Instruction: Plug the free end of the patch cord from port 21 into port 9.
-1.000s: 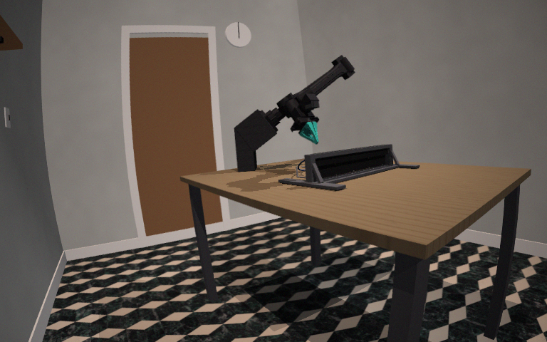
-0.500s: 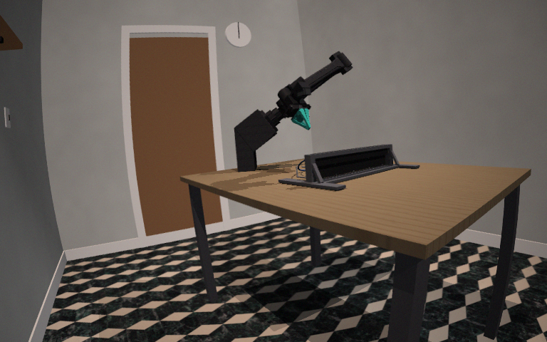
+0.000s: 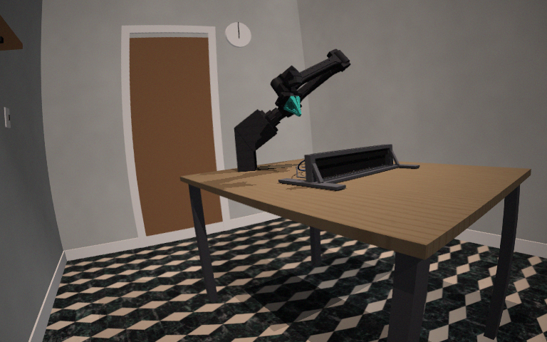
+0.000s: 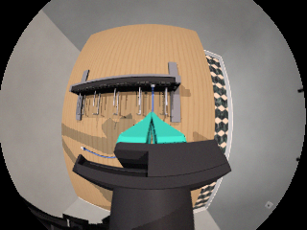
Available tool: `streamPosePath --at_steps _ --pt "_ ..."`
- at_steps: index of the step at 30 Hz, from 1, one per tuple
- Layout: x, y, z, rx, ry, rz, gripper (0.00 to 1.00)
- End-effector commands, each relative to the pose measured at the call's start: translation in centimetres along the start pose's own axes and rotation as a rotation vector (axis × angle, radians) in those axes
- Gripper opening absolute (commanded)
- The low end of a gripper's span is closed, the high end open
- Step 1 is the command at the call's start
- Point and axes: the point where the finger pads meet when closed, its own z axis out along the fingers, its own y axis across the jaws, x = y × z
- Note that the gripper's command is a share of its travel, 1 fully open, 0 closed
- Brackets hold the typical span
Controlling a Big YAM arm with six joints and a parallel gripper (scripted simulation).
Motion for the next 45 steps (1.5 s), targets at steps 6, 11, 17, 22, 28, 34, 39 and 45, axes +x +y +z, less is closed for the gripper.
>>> streamPosePath --at_steps 6,11,17,22,28,34,39,45 --pt "-0.9 0.7 0.4 0.005 0.001 -0.048 0.00" --pt "0.2 4.1 3.1 -0.016 0.056 -0.133 0.00" --pt "1.5 8.2 5.7 -0.041 0.114 -0.245 0.00" --pt "4.0 13.3 8.0 -0.079 0.192 -0.390 0.00" --pt "7.3 19.0 9.3 -0.133 0.278 -0.561 0.00" --pt "10.3 23.5 9.2 -0.189 0.348 -0.717 0.00" --pt "12.9 26.9 8.5 -0.244 0.404 -0.848 0.00" --pt "16.2 30.7 6.8 -0.324 0.468 -1.020 0.00"
